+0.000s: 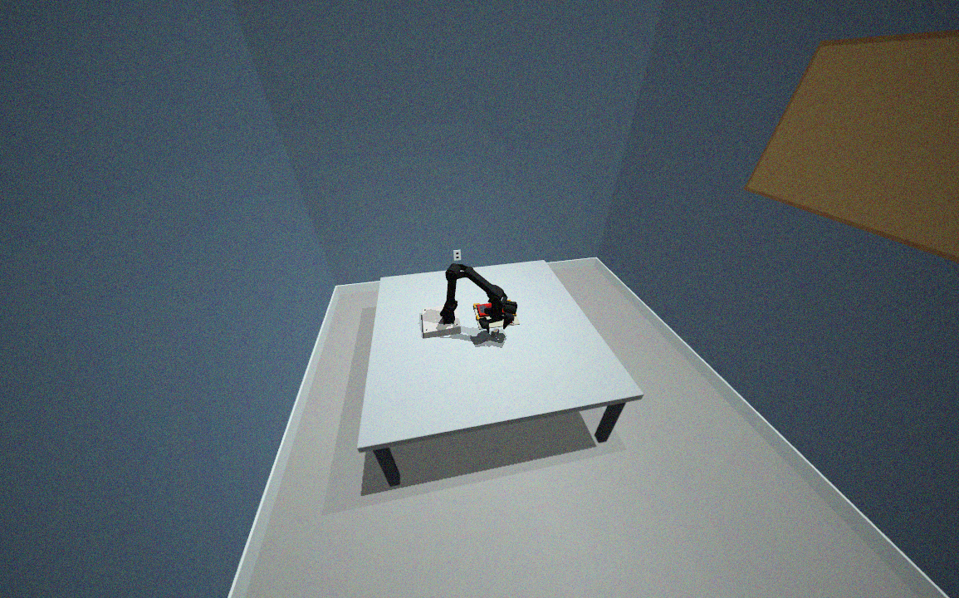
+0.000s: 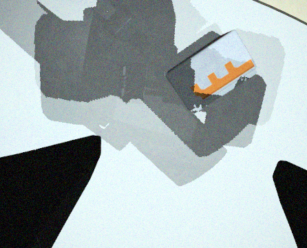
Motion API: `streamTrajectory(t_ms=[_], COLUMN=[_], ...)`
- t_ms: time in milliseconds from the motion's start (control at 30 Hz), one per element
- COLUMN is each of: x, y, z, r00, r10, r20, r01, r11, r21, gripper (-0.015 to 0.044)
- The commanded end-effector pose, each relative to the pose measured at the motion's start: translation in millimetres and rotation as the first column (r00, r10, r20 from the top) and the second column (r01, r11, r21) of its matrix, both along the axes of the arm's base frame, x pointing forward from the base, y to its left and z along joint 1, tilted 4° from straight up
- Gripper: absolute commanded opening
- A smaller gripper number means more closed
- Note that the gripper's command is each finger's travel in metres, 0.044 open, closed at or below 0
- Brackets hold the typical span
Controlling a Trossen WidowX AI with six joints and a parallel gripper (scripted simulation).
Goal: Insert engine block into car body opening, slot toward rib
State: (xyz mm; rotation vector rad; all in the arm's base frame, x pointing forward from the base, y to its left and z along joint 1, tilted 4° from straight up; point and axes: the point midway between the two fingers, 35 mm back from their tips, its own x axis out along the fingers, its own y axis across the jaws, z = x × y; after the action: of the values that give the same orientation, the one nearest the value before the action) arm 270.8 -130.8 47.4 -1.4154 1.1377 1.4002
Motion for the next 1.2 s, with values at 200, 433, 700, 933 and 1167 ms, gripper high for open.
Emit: streamTrajectory(t_ms=[200,433,700,933,1167], x=[-1,-1,-1,-1,-2], y=[18,31,40,39,39], z=[-1,-2,-3,-17,-23], r00=[0.949,0.85,0.741,0.741,0.741], r10=[0.315,0.526,0.67,0.67,0.67], r20=[-0.015,-0.023,-0.028,-0.028,-0.028], r01=[-0.315,-0.526,-0.67,-0.67,-0.67], r11=[0.949,0.85,0.742,0.742,0.742], r21=[0.009,0.021,0.031,0.031,0.031], gripper=[0.044,0.044,0.044,0.044,0.044])
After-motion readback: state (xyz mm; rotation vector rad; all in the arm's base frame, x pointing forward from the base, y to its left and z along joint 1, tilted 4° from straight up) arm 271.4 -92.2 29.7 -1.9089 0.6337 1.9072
